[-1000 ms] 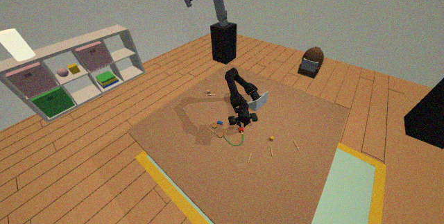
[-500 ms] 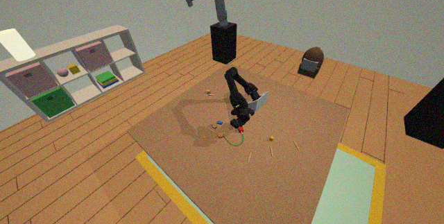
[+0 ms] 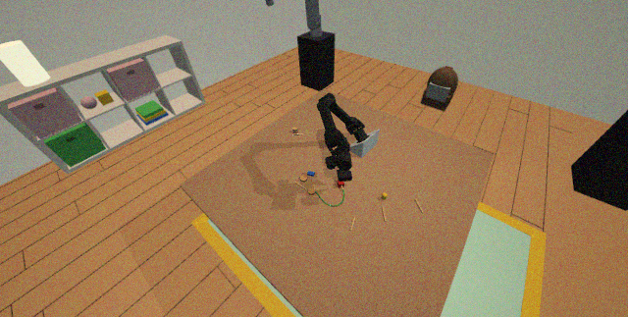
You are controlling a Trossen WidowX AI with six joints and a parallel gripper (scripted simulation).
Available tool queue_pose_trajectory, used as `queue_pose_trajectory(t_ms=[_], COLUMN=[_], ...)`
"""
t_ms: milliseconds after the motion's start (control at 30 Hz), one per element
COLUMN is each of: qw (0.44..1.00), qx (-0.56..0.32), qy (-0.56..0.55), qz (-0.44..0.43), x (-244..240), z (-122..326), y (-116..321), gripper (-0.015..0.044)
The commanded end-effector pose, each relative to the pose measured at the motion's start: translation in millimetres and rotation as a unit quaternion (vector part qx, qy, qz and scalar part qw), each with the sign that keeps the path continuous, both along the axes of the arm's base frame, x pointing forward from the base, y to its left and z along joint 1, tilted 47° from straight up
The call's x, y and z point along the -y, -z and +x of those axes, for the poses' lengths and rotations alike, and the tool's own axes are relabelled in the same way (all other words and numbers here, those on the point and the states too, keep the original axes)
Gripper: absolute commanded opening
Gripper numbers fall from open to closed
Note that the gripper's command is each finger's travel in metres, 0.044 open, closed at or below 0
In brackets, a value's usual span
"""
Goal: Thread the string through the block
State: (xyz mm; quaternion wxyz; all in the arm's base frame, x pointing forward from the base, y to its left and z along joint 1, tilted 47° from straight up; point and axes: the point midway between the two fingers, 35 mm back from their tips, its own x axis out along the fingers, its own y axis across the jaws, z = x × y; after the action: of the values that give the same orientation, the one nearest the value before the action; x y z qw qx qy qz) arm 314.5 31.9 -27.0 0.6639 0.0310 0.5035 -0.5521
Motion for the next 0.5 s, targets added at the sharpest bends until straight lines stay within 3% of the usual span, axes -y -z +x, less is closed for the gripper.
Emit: queue_pose_trajectory(t_ms=[0,467], qw=[0.913,0.683], qx=[-0.286,-0.516], qy=[-0.287,-0.511], qz=[0.045,0.083], x=[7.9,14.3], z=[-12.4,-22.5], y=[-11.6,-18.8], gripper=[0.0121,0.0121])
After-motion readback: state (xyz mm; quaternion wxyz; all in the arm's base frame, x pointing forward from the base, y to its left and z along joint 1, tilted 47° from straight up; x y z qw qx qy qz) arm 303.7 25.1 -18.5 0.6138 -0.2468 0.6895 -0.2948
